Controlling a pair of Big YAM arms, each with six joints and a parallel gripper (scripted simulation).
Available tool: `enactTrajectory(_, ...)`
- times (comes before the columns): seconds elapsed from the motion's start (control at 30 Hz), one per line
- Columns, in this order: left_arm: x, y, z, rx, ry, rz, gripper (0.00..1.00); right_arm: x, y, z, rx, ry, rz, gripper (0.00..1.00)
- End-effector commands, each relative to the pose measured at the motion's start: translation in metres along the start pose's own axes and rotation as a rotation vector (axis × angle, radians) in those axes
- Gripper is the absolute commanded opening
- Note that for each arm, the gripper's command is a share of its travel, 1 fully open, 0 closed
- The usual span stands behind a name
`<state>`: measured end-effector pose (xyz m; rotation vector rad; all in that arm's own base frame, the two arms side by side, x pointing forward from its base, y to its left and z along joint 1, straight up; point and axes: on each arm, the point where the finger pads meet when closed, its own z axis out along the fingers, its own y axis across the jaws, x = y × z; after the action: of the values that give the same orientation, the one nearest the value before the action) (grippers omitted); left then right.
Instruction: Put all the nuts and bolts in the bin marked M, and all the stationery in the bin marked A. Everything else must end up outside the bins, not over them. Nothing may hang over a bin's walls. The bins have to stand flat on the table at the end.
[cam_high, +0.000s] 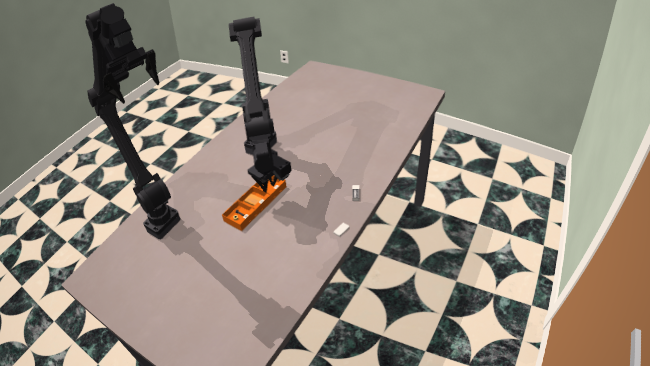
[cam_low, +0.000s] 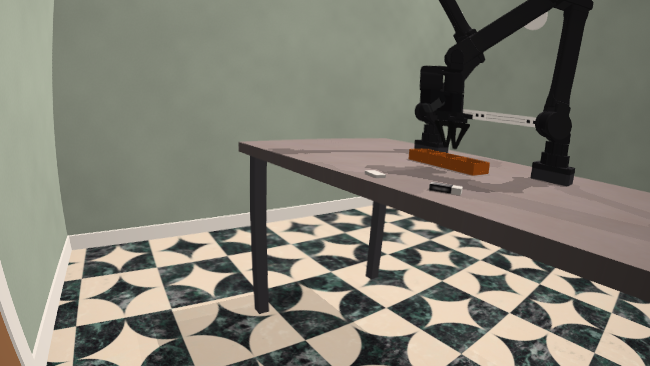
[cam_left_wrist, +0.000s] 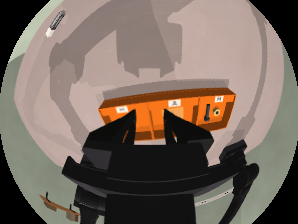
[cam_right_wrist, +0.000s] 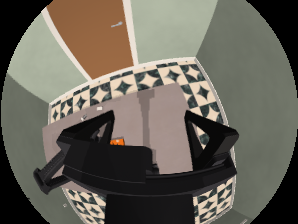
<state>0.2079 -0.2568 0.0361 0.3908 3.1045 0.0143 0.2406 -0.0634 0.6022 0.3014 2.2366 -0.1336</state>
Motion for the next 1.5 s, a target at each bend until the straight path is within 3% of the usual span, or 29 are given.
enactTrajectory(0.0, -0.035, 0.009, -0.011, 0.015, -0.011, 0.157, 0.37, 0.003, -0.002, -0.005, 0.002, 0.001, -0.007, 1.00)
enactTrajectory(0.17, -0.045, 0.032, -0.007, 0.010, -0.014, 0.211, 0.37, 0.003, -0.002, -0.005, 0.002, 0.001, -0.007, 1.00)
enactTrajectory(0.63, -0.135, 0.118, -0.017, -0.002, -0.024, 0.472, 0.37, 0.003, -0.002, -0.005, 0.002, 0.001, -0.007, 1.00)
enactTrajectory(0.7, -0.135, 0.118, -0.017, -0.002, -0.024, 0.472, 0.37, 0.003, -0.002, -0.005, 0.002, 0.001, -0.007, 1.00)
enactTrajectory(1.2, -0.222, 0.213, -0.022, -0.003, -0.025, 0.810, 0.37, 0.003, -0.002, -0.005, 0.002, 0.001, -0.007, 1.00)
enactTrajectory(1.33, -0.224, 0.203, -0.022, -0.001, -0.025, 0.874, 0.37, 0.003, -0.002, -0.005, 0.002, 0.001, -0.007, 1.00)
enactTrajectory(1.4, -0.198, 0.200, -0.004, 0.025, 0.020, 0.905, 0.37, 0.003, -0.002, -0.005, 0.002, 0.001, -0.007, 1.00)
enactTrajectory(1.47, -0.200, 0.199, -0.006, 0.026, 0.022, 0.927, 0.37, 0.003, -0.002, -0.005, 0.002, 0.001, -0.007, 1.00)
